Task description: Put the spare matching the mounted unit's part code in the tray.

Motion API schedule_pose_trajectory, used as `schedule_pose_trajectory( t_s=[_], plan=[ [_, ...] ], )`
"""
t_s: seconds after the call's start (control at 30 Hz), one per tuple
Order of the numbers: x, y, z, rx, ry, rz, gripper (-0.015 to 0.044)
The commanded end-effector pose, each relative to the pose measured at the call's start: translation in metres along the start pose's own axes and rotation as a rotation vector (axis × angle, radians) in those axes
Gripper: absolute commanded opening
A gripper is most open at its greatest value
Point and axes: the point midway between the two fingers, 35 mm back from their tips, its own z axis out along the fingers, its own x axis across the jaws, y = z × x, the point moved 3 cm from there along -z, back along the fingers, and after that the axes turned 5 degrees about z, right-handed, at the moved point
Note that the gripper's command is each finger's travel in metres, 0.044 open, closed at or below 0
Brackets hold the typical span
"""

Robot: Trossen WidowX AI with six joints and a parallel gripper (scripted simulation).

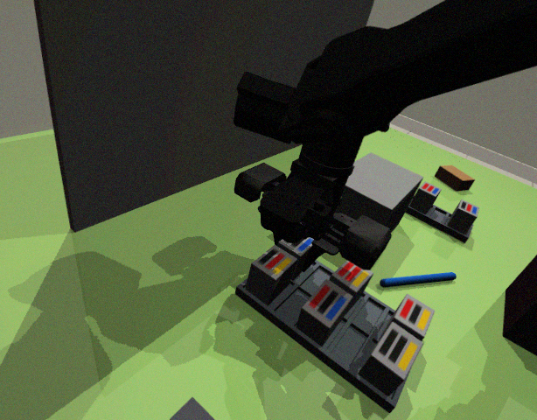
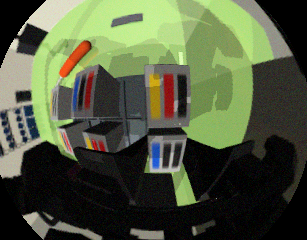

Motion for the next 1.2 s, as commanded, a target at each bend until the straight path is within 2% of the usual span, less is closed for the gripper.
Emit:
schedule_pose_trajectory(
  t_s=[0.0, 0.13, 0.27, 0.53, 0.93, 1.17],
  plan=[
    [0.0, 0.0, 0.0, 0.0, 0.0, 0.0, 0.0123],
    [0.0, 0.0, 0.0, 0.0, 0.0, 0.0, 0.0096],
    [0.0, 0.0, 0.0, 0.0, 0.0, 0.0, 0.0],
    [0.0, 0.0, -0.001, 0.0, 0.0, 0.0, 0.0],
    [-0.001, -0.001, -0.075, 0.008, -0.003, 0.003, 0.0],
    [-0.001, -0.001, -0.079, 0.007, -0.003, 0.004, 0.0]
  ],
)
